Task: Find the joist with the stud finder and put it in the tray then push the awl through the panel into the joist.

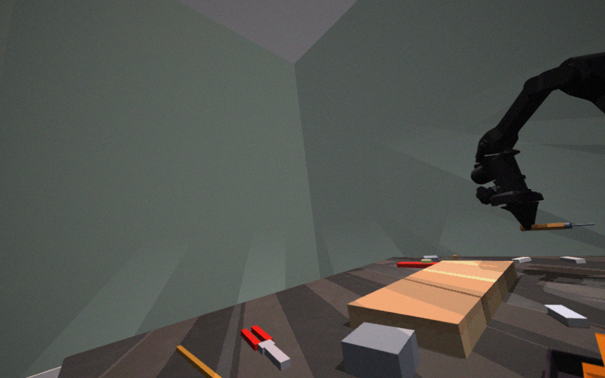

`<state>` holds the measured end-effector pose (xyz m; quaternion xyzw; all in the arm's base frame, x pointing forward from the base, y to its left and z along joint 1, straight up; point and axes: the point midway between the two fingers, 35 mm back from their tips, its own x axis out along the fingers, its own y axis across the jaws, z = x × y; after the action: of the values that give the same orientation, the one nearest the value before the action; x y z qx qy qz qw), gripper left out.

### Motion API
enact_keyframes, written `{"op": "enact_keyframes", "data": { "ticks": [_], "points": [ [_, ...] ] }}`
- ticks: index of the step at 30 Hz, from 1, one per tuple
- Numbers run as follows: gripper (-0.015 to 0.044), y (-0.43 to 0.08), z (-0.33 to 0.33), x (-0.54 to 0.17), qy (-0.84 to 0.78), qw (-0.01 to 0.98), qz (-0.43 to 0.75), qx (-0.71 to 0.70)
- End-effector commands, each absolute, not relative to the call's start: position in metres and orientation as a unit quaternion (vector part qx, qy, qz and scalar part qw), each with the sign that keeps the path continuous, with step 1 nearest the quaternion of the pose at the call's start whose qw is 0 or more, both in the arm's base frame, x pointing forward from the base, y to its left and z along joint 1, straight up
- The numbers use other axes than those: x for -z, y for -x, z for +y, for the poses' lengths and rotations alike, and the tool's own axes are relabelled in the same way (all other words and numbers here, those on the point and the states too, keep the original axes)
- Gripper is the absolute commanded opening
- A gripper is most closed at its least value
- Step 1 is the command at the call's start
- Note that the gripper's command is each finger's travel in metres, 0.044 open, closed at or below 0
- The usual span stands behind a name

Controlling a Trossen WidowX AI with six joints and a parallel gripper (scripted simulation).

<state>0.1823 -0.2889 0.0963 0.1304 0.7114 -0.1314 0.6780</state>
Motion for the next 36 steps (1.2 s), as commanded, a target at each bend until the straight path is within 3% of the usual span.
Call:
{"op": "enact_keyframes", "data": {
  "ticks": [1,19,36],
  "points": [
    [0.0,-0.177,-0.286,-0.1,-0.138,0.687,0.704,0.118],
    [0.0,-0.134,-0.262,-0.124,-0.18,0.82,0.543,0.001],
    [0.0,-0.106,-0.249,-0.169,-0.117,0.939,0.324,0.01]
  ]
}}
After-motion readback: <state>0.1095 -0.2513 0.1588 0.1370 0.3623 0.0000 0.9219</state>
